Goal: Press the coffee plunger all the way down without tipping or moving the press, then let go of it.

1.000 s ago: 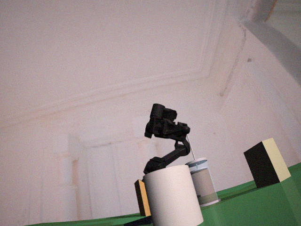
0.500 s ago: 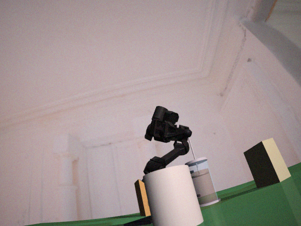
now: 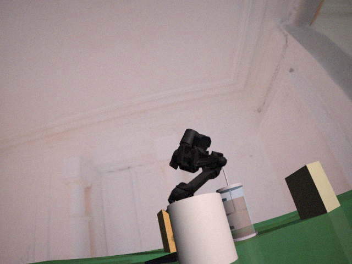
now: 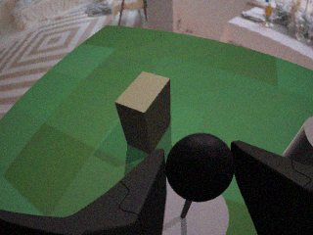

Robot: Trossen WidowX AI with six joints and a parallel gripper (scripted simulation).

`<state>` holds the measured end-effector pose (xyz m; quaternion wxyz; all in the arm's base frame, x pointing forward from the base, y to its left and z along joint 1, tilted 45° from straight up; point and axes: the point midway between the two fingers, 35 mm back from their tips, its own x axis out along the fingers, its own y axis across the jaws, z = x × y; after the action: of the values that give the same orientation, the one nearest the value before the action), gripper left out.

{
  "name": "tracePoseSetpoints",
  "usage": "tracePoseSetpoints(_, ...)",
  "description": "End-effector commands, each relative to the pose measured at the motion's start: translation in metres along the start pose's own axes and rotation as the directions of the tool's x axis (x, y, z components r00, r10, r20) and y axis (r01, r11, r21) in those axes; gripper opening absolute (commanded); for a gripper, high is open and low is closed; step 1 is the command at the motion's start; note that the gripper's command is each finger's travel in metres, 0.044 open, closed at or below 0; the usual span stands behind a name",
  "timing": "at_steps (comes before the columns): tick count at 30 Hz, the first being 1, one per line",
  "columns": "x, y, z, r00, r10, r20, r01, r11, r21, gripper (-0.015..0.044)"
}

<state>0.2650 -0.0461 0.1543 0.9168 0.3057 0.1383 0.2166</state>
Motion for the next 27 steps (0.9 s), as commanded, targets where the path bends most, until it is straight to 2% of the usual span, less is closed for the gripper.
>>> tracePoseSetpoints(1,0.006,-0.003,-0.017,1.0,-0.006,-0.017,0.006,0.999,0.033,0.0129)
tracePoseSetpoints(27,0.033,-0.001,-0.038,1.0,0.009,0.009,-0.009,0.999,0.039,0.0129)
